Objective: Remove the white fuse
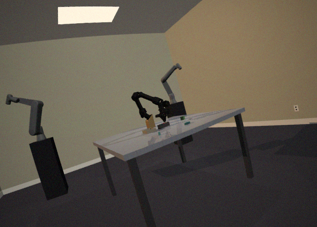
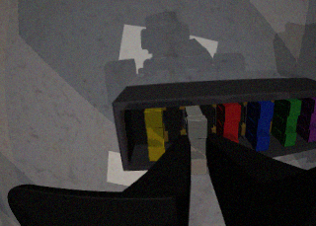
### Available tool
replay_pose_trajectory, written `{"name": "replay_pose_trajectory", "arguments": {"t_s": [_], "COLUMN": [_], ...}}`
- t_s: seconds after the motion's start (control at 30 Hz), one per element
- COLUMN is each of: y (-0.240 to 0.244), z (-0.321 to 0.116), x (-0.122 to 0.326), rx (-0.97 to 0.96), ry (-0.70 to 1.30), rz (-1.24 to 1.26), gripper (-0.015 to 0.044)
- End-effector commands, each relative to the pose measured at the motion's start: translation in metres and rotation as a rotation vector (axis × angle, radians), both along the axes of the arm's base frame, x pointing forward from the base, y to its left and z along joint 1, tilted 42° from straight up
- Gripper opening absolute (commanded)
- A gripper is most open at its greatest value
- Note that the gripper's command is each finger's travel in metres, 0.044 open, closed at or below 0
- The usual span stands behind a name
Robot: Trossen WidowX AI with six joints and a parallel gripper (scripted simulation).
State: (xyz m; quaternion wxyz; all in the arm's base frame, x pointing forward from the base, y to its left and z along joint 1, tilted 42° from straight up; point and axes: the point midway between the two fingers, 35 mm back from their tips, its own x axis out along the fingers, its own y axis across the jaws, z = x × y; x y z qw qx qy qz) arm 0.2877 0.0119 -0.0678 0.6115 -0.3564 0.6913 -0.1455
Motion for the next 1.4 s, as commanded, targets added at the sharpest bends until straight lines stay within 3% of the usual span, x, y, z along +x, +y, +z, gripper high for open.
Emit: {"name": "replay_pose_trajectory", "arguments": {"t_s": [0.0, 1.37], "y": [0.002, 0.016], "z": [0.002, 0.017], "x": [0.001, 0.0], "rx": [0.004, 0.002], "ry": [-0.005, -0.002], "rz": [-0.006, -0.003], "gripper": [0.0, 0.0]}}
